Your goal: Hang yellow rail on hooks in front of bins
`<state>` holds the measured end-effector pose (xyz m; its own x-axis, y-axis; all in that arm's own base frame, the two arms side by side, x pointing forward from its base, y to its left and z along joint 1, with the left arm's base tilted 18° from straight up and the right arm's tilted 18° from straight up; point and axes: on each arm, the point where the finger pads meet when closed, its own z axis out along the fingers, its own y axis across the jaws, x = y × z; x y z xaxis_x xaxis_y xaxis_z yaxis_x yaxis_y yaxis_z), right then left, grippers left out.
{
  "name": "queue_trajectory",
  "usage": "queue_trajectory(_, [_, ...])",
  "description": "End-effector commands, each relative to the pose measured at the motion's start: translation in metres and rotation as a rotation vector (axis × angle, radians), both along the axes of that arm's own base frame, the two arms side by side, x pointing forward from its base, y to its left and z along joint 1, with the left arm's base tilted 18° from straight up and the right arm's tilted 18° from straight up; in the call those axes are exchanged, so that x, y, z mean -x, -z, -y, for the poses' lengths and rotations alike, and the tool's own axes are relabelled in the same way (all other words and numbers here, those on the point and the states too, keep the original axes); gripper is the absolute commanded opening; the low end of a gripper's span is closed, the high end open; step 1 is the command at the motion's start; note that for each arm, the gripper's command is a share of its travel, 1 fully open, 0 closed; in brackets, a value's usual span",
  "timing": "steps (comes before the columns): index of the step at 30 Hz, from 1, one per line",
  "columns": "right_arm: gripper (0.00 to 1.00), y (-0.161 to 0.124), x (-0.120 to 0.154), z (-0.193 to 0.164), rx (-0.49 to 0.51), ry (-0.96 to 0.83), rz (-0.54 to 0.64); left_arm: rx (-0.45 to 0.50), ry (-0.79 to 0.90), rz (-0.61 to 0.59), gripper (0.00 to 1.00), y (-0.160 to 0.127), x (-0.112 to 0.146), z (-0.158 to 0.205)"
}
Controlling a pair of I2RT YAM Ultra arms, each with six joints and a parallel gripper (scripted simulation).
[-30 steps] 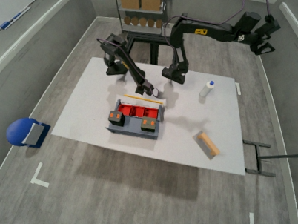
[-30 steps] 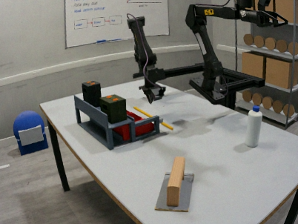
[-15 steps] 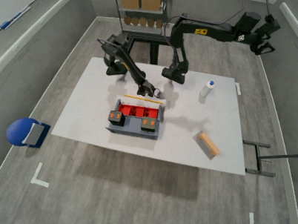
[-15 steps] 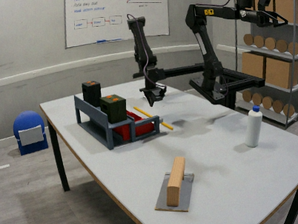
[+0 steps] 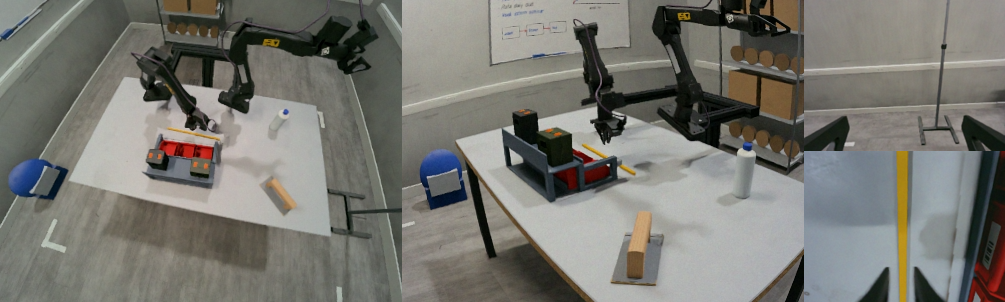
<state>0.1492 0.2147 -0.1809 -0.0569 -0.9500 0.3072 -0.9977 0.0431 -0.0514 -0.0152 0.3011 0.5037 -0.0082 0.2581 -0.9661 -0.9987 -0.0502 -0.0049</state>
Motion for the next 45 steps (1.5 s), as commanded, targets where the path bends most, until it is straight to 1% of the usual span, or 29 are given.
queue_trajectory(1, [0.36,-0.012,-0.017,-0.027,-0.073,-0.015,0.045,-0.052,-0.008,-0.008,1.00,-0.014,0.002,0.014])
queue_trajectory(15, [0.36,-0.012,-0.012,-0.029,-0.073,-0.027,0.037,-0.052,-0.008,-0.008,1.00,-0.014,0.002,0.014])
queue_trajectory(28, [0.36,-0.009,-0.014,-0.029,-0.080,-0.022,0.042,-0.052,-0.008,-0.008,1.00,-0.014,0.002,0.014])
queue_trajectory(32, [0.36,0.004,-0.011,-0.018,-0.047,-0.017,0.026,-0.052,-0.008,-0.008,1.00,-0.014,0.002,0.014])
queue_trajectory(37, [0.36,0.007,-0.013,-0.016,-0.046,-0.012,0.027,-0.052,-0.008,-0.008,1.00,-0.014,0.002,0.014])
queue_trajectory(38, [0.36,0.004,-0.013,-0.021,-0.058,-0.021,0.034,-0.052,-0.008,-0.008,1.00,-0.014,0.002,0.014])
queue_trajectory(45, [0.36,0.016,-0.014,-0.014,-0.045,-0.014,0.030,-0.052,-0.008,-0.008,1.00,-0.014,0.002,0.014])
